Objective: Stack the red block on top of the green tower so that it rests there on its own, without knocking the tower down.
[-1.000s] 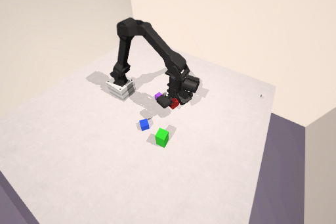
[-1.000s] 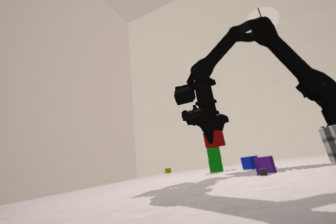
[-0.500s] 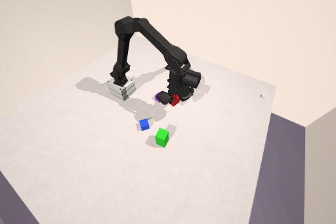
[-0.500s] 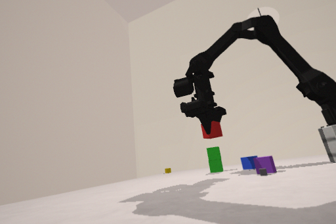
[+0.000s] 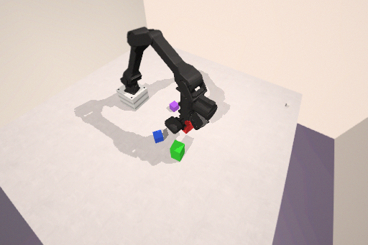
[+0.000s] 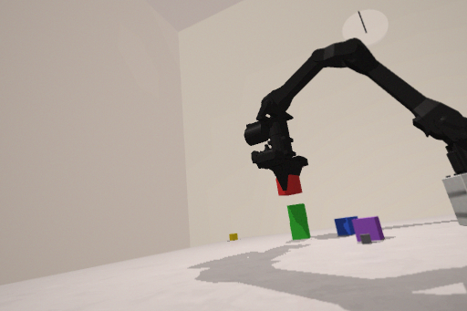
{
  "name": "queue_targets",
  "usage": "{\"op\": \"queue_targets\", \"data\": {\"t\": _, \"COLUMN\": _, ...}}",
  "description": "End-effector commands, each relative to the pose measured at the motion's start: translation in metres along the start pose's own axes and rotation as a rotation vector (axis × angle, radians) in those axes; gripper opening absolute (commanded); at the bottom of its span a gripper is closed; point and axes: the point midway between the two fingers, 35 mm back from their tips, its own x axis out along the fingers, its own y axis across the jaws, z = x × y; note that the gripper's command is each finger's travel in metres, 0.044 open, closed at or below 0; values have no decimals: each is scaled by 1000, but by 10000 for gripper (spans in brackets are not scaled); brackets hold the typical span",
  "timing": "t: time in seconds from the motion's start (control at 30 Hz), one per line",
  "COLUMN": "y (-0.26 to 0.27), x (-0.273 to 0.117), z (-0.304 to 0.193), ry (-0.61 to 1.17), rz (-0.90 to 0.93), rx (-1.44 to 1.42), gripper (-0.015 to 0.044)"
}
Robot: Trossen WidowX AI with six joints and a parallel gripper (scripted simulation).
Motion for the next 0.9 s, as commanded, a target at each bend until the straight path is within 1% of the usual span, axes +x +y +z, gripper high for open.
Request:
{"op": "queue_targets", "data": {"t": 0.0, "y": -22, "x": 2, "z": 12, "ry": 4, "rz": 5, "rx": 3, "gripper": 0}}
{"op": "queue_targets", "data": {"t": 0.3, "y": -78, "x": 1, "z": 31, "ry": 4, "rz": -5, "rx": -19, "gripper": 0}}
{"op": "queue_targets", "data": {"t": 0.57, "y": -80, "x": -5, "z": 32, "ry": 4, "rz": -5, "rx": -20, "gripper": 0}}
{"op": "queue_targets", "data": {"t": 0.87, "y": -80, "x": 24, "z": 31, "ry": 4, "rz": -5, "rx": -20, "gripper": 0}}
